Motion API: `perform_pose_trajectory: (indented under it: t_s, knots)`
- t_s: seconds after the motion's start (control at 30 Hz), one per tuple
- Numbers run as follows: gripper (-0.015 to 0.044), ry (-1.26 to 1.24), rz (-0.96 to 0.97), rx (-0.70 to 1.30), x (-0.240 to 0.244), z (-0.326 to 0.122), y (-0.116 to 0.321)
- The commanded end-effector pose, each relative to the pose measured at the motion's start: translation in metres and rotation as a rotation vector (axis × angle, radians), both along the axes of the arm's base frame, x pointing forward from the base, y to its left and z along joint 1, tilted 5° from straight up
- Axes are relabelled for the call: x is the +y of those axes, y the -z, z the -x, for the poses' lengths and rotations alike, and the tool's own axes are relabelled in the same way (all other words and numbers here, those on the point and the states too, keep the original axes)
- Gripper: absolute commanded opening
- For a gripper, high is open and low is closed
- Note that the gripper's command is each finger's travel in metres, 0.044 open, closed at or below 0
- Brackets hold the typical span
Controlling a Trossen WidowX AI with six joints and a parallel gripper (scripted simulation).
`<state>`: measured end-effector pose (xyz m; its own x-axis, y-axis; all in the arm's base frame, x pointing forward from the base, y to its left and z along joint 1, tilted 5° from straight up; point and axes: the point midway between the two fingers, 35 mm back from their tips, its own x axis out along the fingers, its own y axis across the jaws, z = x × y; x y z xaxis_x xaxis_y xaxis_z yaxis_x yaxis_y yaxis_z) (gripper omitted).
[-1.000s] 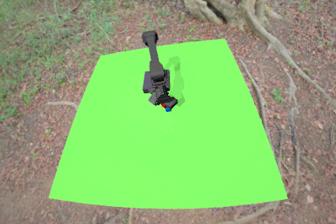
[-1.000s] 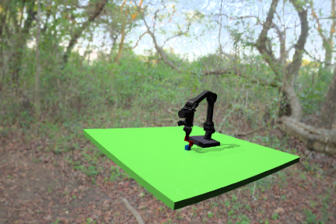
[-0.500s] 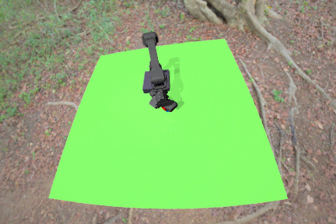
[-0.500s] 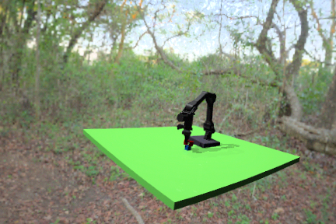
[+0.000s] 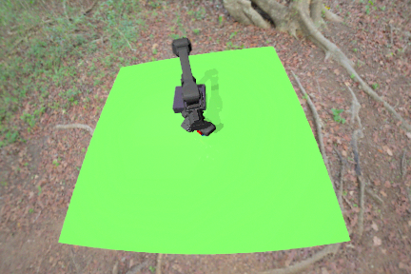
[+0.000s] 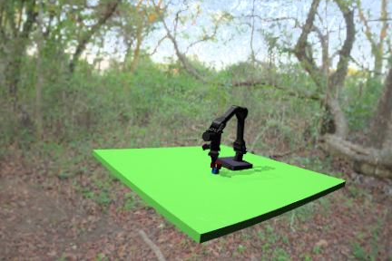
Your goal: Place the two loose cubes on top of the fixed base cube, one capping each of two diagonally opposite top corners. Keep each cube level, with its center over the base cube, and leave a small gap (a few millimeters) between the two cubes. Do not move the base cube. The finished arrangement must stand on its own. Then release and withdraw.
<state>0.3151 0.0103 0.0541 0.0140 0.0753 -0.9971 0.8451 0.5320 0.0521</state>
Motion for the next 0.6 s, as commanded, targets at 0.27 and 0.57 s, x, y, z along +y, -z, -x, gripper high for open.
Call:
perform_pose_trajectory:
  t_s: [0.27,0.57]
  knots:
    - [0.0131,0.001,-0.004,0.000,0.0006,-0.0005,0.0009]
    - [0.0205,0.001,-0.003,0.000,0.0003,-0.0004,-0.0010]
